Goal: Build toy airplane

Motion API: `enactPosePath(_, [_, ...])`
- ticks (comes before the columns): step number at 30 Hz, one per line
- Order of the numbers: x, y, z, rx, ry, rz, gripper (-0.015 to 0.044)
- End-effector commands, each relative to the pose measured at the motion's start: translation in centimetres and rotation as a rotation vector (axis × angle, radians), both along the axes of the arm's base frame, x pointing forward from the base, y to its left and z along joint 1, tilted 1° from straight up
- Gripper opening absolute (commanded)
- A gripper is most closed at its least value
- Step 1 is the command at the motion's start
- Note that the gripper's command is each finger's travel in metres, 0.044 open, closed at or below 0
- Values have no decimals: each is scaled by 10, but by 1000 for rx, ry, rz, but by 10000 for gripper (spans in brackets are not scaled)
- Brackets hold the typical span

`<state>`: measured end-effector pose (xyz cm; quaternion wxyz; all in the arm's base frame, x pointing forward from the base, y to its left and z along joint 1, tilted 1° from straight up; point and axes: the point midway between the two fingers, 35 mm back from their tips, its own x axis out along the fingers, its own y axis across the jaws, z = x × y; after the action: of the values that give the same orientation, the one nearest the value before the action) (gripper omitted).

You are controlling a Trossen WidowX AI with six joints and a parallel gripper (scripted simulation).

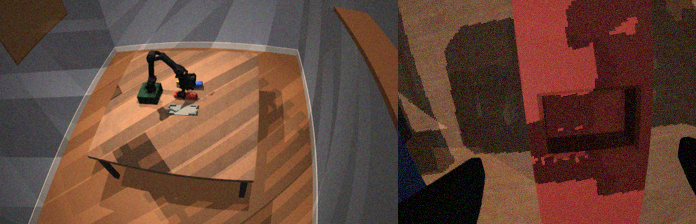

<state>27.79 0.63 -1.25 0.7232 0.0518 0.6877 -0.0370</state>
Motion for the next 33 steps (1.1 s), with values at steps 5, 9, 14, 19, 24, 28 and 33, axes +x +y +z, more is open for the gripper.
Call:
enactPosePath(5, [-3, -1, -15, -5, 11, 1, 440])
enactPosePath(9, [-3, 0, -20, -5, 11, 1, 440])
enactPosePath(14, [-3, 0, -21, -5, 11, 1, 335])
enactPosePath(19, [-3, 0, -21, -5, 11, 1, 204])
enactPosePath(24, [-3, 0, -21, -5, 11, 1, 170])
enactPosePath(28, [-3, 0, -20, -5, 11, 1, 105])
enactPosePath(33, [-1, -1, -14, -6, 12, -5, 0])
